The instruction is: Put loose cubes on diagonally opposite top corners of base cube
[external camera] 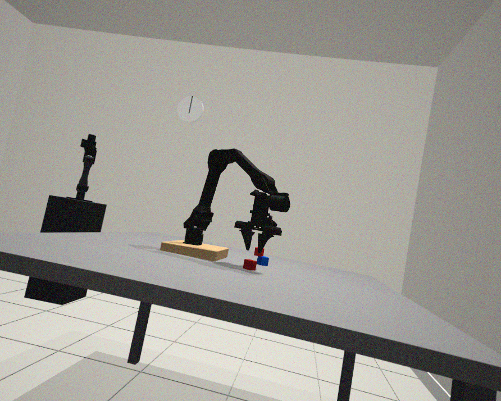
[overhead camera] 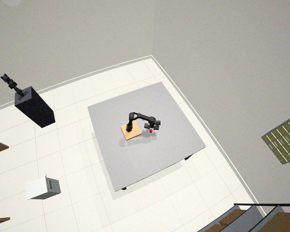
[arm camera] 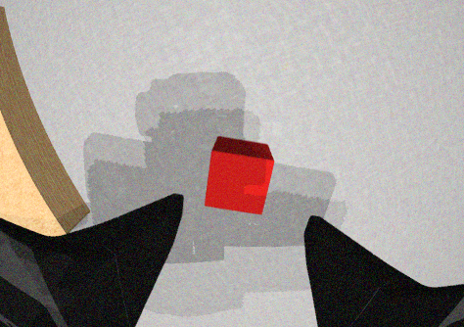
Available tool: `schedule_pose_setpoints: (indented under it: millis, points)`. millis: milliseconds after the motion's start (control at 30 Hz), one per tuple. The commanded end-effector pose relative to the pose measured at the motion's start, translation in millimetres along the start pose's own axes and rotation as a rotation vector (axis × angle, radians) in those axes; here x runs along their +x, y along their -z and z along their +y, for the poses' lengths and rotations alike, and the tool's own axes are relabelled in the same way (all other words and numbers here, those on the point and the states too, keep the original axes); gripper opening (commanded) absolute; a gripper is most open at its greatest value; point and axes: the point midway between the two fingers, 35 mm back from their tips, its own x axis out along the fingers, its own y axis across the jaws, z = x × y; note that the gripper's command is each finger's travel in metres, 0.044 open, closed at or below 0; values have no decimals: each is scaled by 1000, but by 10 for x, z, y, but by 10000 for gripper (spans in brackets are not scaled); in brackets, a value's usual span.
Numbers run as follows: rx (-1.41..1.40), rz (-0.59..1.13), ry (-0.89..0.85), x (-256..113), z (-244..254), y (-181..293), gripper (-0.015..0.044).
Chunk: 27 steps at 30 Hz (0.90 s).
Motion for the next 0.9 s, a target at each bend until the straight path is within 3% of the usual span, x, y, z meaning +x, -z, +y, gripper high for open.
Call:
schedule_pose_setpoints:
  millis: [0, 867]
  points:
    - [-3, 5, -16, 155, 34, 11, 265]
    - [-3, 6, -16, 485, 41, 13, 265]
